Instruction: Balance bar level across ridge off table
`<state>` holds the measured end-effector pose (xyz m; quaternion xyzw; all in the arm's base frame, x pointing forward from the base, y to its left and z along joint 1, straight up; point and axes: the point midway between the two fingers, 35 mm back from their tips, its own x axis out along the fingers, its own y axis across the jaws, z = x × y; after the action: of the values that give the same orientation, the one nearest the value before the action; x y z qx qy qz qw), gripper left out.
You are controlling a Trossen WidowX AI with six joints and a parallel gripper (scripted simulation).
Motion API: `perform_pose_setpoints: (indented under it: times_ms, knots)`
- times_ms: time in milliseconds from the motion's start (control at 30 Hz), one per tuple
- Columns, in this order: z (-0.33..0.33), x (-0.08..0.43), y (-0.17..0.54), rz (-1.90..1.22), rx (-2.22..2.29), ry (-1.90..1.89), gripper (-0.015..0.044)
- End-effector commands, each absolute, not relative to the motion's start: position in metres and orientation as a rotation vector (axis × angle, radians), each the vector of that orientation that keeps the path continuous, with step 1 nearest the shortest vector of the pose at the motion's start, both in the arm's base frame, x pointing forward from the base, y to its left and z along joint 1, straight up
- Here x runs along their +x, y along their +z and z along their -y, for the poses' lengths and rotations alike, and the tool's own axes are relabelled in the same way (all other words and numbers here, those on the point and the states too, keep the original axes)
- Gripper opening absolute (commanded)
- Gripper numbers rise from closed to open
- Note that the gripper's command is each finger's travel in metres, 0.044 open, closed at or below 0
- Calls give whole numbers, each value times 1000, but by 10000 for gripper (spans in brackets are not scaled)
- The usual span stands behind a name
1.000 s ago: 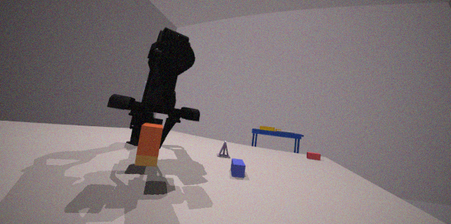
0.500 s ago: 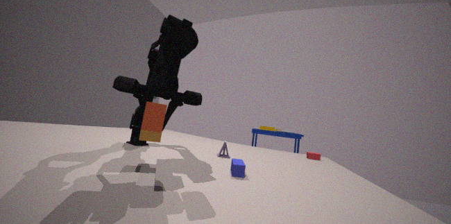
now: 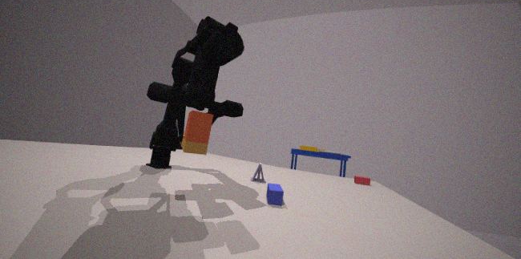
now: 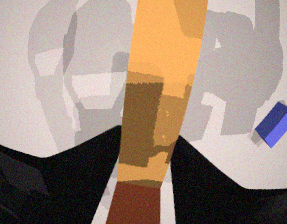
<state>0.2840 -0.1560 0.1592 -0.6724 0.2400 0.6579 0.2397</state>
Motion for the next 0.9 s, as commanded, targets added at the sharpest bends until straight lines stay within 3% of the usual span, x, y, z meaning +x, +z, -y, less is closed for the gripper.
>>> perform_pose_setpoints:
  times_ms: [0, 867]
  knots:
    - [143, 293, 162, -617, -1881, 1831, 0]
    - [53, 329, 163, -341, -2070, 2015, 0]
